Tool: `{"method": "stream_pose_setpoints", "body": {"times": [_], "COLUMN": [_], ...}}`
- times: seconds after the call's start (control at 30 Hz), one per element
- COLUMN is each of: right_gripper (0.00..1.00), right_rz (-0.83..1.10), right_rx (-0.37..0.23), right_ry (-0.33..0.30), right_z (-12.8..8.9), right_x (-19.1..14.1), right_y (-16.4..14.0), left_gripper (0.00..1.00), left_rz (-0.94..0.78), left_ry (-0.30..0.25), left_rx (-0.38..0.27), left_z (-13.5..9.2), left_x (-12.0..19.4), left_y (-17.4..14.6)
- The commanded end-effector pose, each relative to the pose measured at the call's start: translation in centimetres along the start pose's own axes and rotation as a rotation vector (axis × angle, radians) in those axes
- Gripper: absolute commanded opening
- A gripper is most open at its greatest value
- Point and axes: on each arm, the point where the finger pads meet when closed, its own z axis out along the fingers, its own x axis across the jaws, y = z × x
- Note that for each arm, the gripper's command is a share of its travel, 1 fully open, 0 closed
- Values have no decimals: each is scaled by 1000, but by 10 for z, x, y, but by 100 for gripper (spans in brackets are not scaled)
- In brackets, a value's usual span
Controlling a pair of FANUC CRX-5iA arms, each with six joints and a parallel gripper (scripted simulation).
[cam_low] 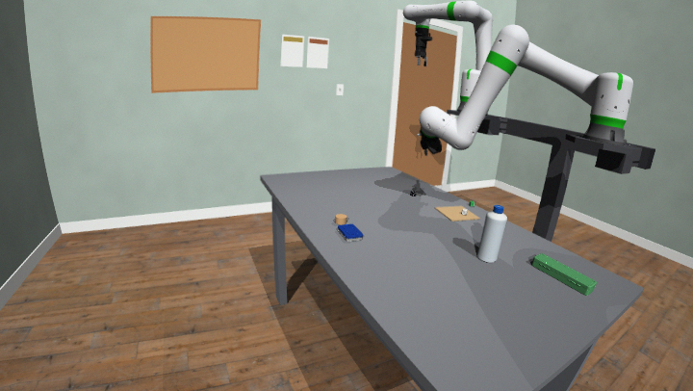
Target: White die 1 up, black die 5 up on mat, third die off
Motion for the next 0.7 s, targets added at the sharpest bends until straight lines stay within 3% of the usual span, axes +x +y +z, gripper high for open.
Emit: {"method": "stream_pose_setpoints", "body": {"times": [0.0, 0.07, 0.13, 0.2, 0.37, 0.4, 0.6, 0.67], "right_gripper": [100, 100, 100, 100, 100, 100, 100, 100], "right_rz": [0, 0, 0, 0, 0, 0, 0, 0], "right_rx": [-2, -2, -2, -2, -2, -2, -2, -2], "right_ry": [0, 0, 0, 0, 0, 0, 0, 0], "right_z": [-1, -1, -1, -1, -1, -1, -1, -1], "right_x": [0, 0, 0, 0, 0, 0, 0, 0], "right_y": [0, 0, 0, 0, 0, 0, 0, 0], "left_gripper": [70, 70, 70, 70, 70, 70, 70, 70], "left_rz": [-37, -46, -46, -67, -87, -96, -126, -126], "left_ry": [-97, -104, -104, -104, -79, -60, 35, 37], "left_rx": [138, 180, 180, 292, 403, 451, 602, 605], "left_z": [11, 12, 12, 11, 5, 1, -17, -17], "left_x": [-18, -22, -22, -27, -25, -23, -6, -5], "left_y": [4, 1, 1, -9, -21, -27, -47, -47]}}
